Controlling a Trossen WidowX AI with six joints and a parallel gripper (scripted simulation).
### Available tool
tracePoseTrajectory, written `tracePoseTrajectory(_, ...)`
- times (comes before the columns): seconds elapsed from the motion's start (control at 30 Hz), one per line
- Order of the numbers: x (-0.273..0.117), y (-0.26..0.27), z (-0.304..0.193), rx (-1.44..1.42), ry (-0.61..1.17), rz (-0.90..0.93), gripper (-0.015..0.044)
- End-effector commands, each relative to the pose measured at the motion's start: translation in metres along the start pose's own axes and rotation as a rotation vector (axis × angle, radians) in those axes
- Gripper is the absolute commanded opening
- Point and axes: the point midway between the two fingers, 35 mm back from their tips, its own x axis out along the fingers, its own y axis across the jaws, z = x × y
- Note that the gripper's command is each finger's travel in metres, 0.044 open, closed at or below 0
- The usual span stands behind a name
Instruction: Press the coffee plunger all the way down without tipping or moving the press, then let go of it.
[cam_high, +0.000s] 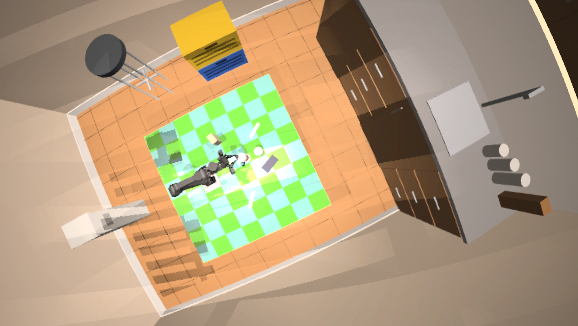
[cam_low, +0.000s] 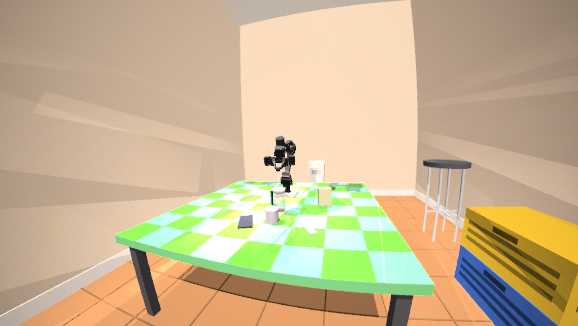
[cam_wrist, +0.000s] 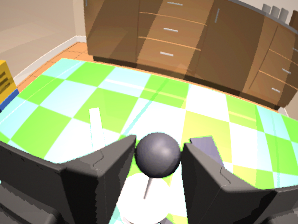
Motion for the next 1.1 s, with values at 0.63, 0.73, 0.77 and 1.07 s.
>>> tracePoseTrajectory(0.63, 0.027, 0.000, -0.043, 0.006, 0.037, -0.002, 0.0125)
tracePoseTrajectory(0.73, 0.030, 0.000, -0.047, 0.007, 0.037, -0.002, 0.0125)
tracePoseTrajectory(0.77, 0.031, 0.000, -0.049, 0.007, 0.037, -0.001, 0.0125)
tracePoseTrajectory(1.07, 0.039, 0.000, -0.061, 0.007, 0.036, -0.001, 0.0125)
